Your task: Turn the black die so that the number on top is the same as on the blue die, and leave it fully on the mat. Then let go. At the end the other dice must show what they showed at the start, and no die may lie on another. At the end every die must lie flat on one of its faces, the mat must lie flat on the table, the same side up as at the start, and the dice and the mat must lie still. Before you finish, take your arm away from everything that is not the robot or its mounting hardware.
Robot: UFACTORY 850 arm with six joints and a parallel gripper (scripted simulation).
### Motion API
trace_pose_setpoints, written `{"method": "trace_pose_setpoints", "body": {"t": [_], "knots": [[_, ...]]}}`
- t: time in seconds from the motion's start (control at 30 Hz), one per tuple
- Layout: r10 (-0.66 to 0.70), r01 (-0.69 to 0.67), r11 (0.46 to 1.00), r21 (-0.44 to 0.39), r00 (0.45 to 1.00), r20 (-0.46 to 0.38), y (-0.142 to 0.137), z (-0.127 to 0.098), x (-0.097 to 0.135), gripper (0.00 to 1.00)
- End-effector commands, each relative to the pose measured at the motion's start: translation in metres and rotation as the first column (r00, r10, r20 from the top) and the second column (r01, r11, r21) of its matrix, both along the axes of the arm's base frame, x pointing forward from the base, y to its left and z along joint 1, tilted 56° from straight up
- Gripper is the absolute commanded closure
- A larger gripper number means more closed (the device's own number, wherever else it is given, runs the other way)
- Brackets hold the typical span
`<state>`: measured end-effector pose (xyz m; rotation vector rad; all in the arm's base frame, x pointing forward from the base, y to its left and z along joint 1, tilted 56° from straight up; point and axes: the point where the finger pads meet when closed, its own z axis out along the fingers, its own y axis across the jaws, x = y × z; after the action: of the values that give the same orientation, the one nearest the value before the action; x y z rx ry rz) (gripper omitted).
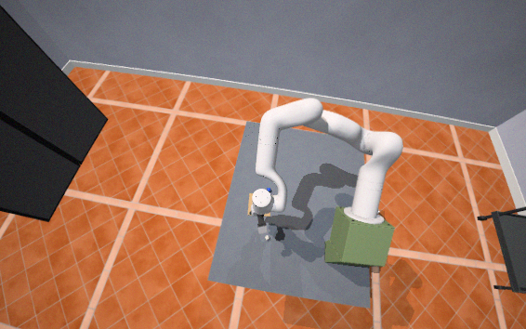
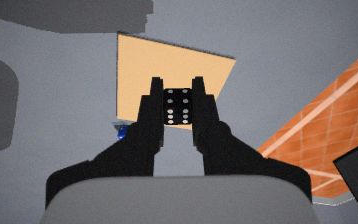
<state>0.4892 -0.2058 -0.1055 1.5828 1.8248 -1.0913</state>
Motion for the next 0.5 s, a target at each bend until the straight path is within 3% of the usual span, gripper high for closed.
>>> {"method": "trace_pose_setpoints", "body": {"t": [0.0,0.13,0.23,0.3,0.47], "knots": [[-0.087,0.090,0.996,-0.015,0.985,0.147,-0.004,0.005,0.001,0.85],[-0.151,0.161,0.987,-0.018,0.957,0.247,-0.007,0.009,0.003,0.85],[-0.152,0.162,0.987,-0.018,0.957,0.248,-0.007,0.009,0.003,0.85],[-0.215,0.235,0.972,-0.013,0.912,0.349,-0.010,0.013,0.004,0.85],[-0.274,0.307,0.952,0.000,0.851,0.448,-0.014,0.017,0.005,0.85]]}}
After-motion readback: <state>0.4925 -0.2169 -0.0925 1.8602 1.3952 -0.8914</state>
